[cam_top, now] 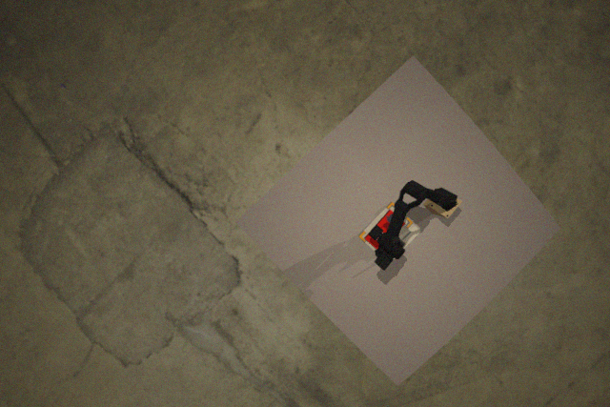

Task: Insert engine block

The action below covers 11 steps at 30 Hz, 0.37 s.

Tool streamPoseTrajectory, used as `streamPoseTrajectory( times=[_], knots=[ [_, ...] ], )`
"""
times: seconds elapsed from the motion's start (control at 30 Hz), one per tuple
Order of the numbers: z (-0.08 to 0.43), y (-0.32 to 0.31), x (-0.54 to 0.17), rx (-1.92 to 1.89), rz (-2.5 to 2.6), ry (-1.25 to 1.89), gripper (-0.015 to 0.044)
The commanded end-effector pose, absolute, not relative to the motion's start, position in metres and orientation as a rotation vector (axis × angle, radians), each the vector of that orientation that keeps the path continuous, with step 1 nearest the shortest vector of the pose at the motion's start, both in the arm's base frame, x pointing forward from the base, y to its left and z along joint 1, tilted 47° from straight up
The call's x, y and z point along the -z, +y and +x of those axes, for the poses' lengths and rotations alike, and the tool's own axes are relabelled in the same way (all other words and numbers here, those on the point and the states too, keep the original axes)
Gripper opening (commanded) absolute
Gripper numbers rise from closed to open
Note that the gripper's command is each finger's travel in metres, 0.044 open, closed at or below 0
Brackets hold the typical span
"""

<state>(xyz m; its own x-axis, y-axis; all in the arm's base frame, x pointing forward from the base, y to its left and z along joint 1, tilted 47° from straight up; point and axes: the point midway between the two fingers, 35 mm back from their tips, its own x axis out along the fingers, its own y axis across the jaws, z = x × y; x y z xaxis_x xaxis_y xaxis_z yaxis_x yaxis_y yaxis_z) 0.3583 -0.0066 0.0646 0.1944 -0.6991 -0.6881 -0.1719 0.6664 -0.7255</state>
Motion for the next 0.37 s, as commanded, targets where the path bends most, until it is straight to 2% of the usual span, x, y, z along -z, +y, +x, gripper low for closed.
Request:
streamPoseTrajectory(
  times=[0.0,0.3,0.33],
  knots=[
    [0.3585,-0.0067,-0.0654,0.437,-0.807,1.352,0.0],
    [0.3585,-0.0065,-0.0656,0.437,-0.807,1.352,0.0],
    [0.3585,-0.0065,-0.0656,0.437,-0.807,1.352,0.0026]
  ],
)
